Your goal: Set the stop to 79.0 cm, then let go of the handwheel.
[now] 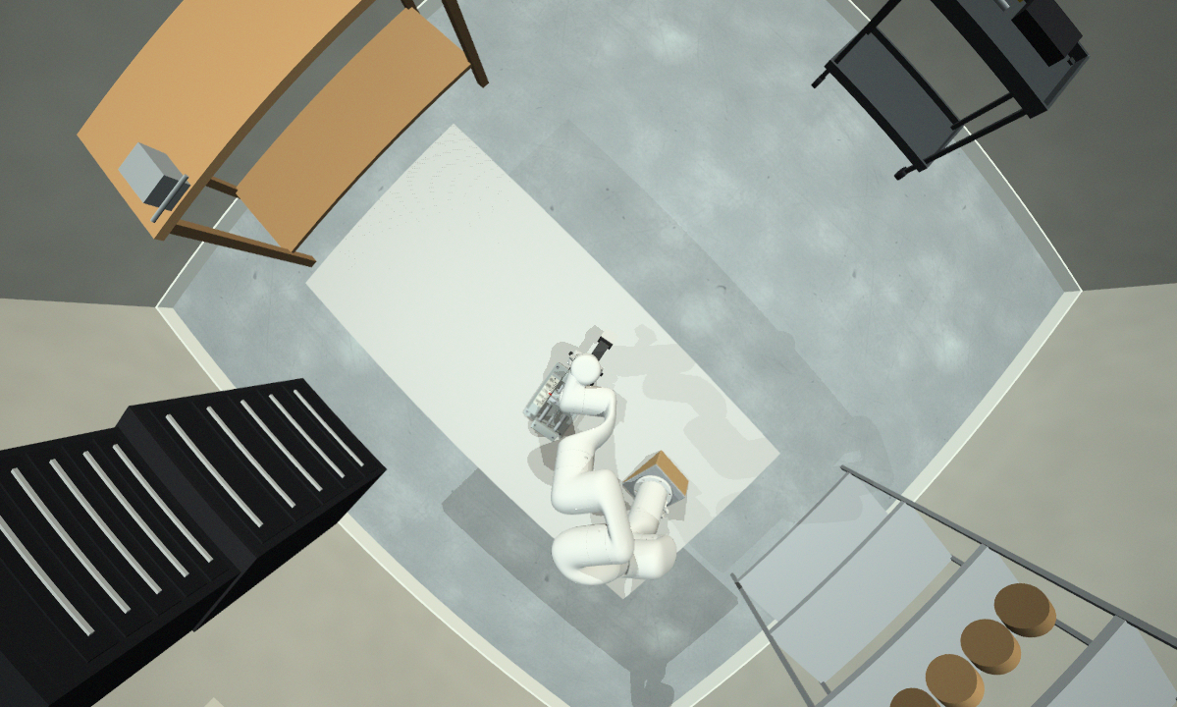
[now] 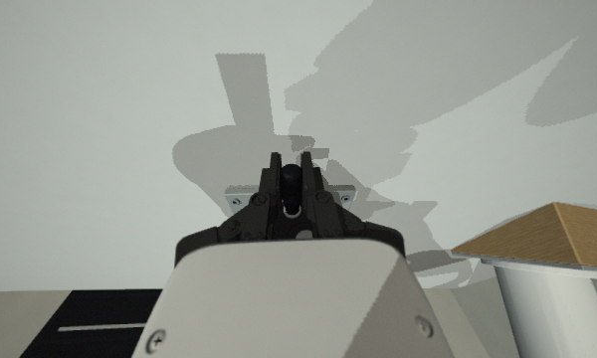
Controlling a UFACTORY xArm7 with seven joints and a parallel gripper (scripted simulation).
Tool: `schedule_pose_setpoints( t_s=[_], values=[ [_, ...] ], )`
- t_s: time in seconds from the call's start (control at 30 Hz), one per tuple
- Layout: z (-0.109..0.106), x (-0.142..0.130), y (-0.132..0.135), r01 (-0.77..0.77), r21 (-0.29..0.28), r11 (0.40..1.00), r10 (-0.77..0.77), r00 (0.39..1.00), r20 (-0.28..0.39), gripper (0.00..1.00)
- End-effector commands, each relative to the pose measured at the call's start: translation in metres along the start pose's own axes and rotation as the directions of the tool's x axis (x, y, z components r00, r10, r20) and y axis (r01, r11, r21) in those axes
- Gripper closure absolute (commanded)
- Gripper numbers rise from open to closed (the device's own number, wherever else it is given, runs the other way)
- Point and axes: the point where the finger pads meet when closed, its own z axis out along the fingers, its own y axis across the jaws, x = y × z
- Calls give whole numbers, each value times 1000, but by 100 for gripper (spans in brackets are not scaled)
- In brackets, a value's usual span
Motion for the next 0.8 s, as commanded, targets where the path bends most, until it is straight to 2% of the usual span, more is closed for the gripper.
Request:
schedule_pose_setpoints(
  t_s=[0.0, 0.77],
  values=[
    [-2, 1, -1, 0, 3, 1000, 0, 1000, -3, 94],
    [-3, 1, -3, 0, 3, 1000, 0, 1000, -3, 94]
  ],
)
